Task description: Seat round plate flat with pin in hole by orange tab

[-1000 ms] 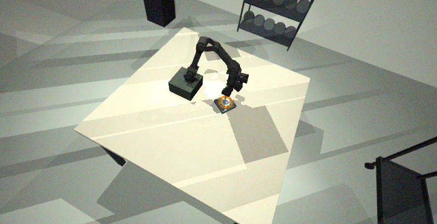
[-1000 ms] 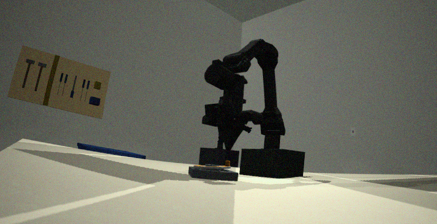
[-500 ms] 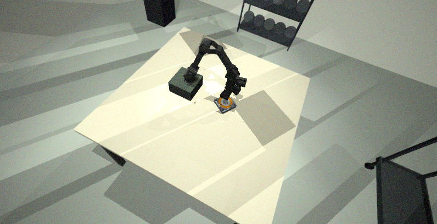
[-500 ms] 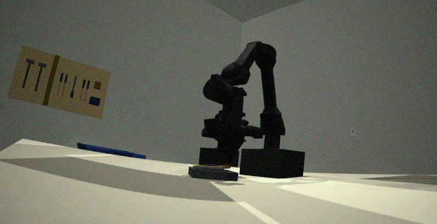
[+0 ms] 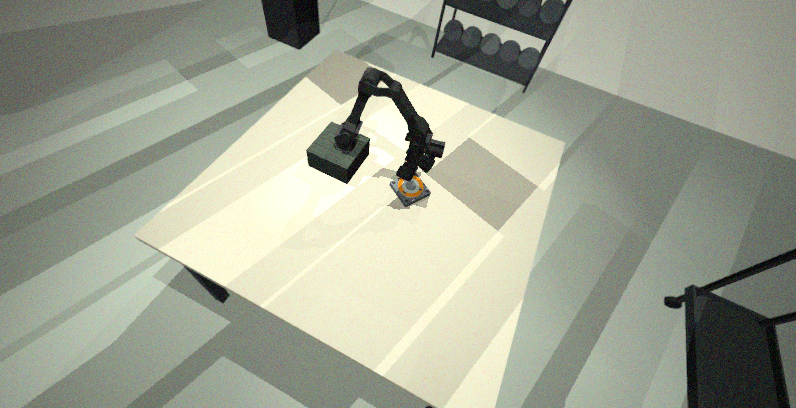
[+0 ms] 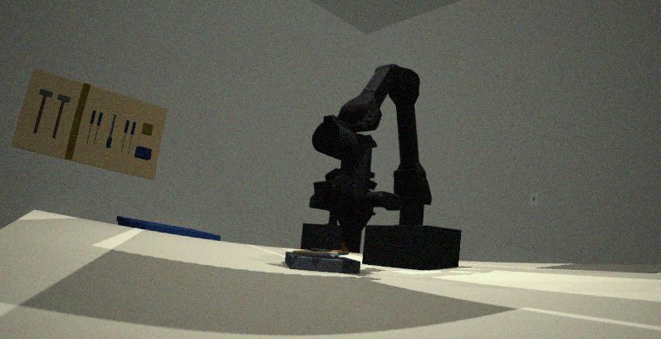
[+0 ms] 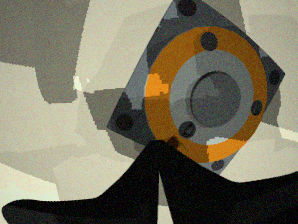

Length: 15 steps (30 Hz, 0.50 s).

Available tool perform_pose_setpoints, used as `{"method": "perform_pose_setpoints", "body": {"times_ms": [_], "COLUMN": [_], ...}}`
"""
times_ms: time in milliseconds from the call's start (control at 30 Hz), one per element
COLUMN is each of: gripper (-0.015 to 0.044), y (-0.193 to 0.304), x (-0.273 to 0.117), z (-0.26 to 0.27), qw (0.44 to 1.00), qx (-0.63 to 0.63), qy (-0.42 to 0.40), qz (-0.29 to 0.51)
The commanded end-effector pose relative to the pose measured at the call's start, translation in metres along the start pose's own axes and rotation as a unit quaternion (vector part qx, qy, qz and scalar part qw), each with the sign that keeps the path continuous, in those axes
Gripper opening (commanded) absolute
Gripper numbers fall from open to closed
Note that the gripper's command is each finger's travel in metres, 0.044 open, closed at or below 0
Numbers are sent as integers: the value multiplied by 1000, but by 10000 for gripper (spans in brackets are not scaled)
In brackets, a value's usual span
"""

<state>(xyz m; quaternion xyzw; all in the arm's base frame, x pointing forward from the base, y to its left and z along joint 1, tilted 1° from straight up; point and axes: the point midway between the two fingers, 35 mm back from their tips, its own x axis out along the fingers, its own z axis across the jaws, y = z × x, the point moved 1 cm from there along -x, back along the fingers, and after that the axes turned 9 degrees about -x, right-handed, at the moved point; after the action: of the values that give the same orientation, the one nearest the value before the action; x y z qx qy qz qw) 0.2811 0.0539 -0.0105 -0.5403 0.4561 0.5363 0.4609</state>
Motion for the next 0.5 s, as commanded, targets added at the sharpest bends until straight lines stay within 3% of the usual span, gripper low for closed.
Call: {"method": "perform_pose_setpoints", "body": {"times_ms": [0, 467], "gripper": [0, 0], "y": [3, 10], "x": [0, 0], "z": [-3, -8], "qw": [1000, 1000], "qx": [-1, -1], "qy": [2, 2], "qz": [0, 1]}}
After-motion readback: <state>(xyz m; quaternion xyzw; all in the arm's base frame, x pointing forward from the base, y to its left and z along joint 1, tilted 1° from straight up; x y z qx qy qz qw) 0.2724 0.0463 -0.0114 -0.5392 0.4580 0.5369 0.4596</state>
